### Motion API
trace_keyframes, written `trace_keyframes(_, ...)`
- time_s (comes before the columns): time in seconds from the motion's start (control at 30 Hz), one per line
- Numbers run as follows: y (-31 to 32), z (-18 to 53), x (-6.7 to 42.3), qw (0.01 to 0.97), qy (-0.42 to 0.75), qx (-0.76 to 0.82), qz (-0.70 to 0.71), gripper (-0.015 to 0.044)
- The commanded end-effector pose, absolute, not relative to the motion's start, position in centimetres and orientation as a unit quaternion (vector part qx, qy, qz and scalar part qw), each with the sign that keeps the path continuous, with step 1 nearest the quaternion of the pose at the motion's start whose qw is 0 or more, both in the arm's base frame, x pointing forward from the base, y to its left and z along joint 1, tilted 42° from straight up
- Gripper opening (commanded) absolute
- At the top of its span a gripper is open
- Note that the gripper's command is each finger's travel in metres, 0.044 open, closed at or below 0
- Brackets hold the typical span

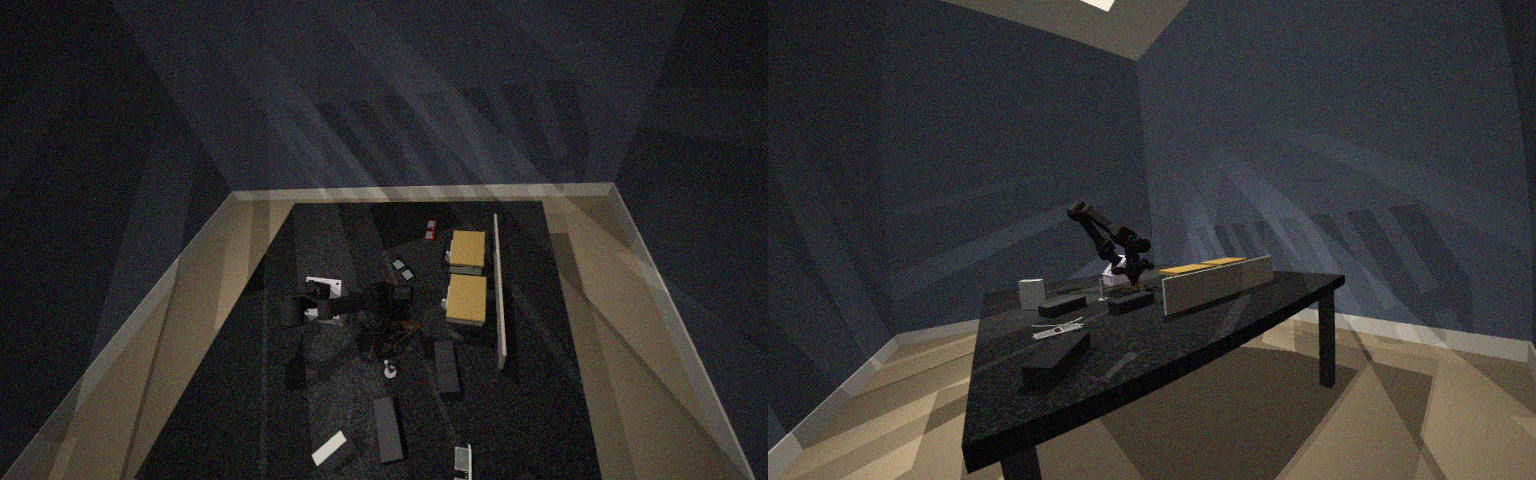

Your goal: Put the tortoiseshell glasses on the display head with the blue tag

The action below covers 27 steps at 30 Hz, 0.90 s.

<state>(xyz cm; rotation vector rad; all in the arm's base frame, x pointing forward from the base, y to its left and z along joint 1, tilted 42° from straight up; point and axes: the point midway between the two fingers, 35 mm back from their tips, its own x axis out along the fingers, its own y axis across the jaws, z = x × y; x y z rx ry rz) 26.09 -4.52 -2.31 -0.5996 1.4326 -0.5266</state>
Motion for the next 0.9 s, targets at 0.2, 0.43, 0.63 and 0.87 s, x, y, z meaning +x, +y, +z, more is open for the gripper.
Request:
trace_keyframes(0.2, -1.4, 0.6, 26.3, 0.685, 0.638, -0.264, -0.233, 0.0000)
trace_keyframes(0.43, 1.5, 3.8, 26.2, 0.684, 0.637, -0.266, -0.234, 0.0000)
trace_keyframes(0.63, 2.5, 5.3, 26.2, 0.684, 0.637, -0.267, -0.235, 0.0000)
trace_keyframes(0.87, 1.0, 6.6, 26.4, 0.685, 0.638, -0.266, -0.233, 0.0000)
